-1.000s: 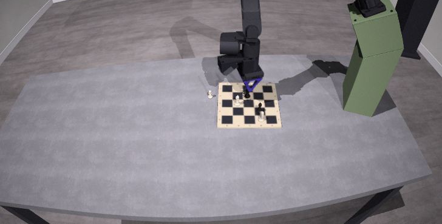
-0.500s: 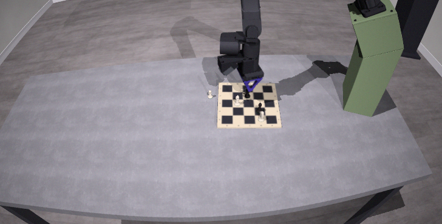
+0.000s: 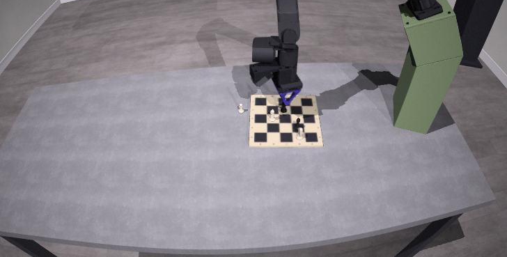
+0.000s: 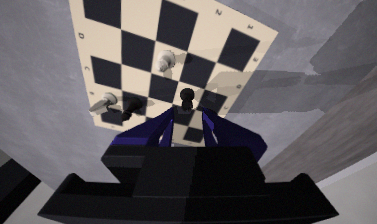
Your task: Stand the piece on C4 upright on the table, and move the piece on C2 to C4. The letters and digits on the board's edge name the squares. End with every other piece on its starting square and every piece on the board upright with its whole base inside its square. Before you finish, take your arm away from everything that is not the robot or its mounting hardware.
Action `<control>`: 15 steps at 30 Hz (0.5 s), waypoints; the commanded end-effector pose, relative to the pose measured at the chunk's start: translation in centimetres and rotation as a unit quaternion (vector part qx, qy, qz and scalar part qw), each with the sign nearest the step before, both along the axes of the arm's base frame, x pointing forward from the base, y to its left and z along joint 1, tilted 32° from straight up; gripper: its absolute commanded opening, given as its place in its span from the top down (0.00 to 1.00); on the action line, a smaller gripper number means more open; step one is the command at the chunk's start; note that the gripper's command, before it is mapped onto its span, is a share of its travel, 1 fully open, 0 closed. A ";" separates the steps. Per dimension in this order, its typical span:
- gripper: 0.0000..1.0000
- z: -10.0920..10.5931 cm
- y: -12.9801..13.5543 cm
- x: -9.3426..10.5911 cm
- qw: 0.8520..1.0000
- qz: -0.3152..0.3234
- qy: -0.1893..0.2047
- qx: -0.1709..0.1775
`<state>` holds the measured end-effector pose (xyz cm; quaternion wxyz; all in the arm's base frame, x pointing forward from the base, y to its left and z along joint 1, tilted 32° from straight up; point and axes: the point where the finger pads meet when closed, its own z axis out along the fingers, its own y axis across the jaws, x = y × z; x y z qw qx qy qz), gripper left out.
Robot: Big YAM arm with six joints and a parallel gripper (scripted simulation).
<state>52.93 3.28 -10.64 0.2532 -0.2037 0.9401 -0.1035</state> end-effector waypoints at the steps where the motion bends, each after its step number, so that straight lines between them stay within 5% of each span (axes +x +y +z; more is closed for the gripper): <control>1: 0.64 1.2 -0.7 0.3 1.000 -0.001 -0.015 0.001; 15: 0.64 0.9 -0.7 0.1 1.000 -0.002 -0.014 0.001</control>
